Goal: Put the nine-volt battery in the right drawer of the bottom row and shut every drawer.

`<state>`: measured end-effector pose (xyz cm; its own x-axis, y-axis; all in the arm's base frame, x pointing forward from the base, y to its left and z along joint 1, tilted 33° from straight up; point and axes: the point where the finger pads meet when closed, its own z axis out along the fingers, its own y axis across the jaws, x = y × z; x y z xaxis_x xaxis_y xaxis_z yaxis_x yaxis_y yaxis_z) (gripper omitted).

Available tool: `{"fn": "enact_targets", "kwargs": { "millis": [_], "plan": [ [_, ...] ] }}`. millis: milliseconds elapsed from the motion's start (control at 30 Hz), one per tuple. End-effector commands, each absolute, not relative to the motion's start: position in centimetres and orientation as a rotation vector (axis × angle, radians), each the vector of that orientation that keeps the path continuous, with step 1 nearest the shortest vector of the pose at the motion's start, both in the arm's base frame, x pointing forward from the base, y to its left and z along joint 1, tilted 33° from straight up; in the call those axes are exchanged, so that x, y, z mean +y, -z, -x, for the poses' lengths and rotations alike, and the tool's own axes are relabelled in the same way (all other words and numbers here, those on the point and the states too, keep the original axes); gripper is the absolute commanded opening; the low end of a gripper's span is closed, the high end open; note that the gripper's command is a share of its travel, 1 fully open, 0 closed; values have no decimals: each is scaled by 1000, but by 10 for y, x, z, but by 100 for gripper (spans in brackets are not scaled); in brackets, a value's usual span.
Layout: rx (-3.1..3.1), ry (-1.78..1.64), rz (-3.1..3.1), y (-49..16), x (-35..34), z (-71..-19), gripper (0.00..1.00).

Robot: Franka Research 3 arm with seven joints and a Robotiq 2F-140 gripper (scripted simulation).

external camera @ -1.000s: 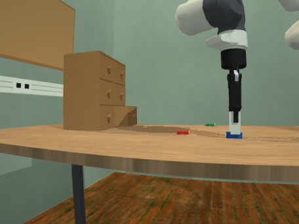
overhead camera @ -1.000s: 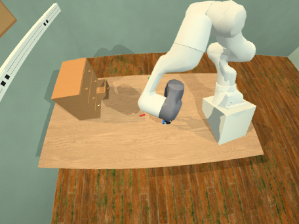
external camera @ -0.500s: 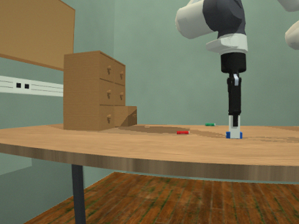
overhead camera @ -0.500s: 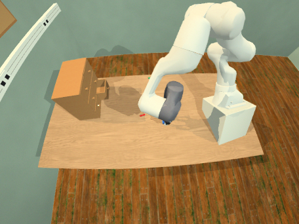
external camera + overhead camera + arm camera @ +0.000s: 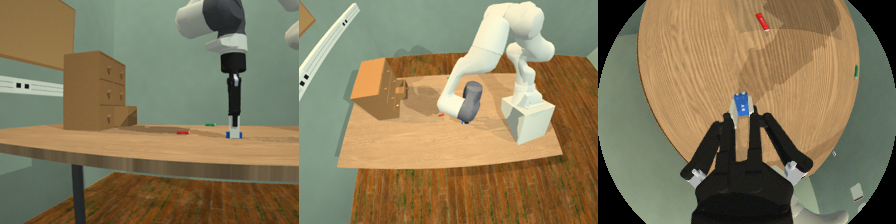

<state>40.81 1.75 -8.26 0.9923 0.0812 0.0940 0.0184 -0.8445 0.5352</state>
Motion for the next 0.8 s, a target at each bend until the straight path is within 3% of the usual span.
{"fn": "enact_targets", "kwargs": {
  "millis": [0, 767],
  "plan": [
    [65, -156, -2574, 83, 17, -410, 22],
    [65, -156, -2574, 58, 32, -406, 22]
  ]
}}
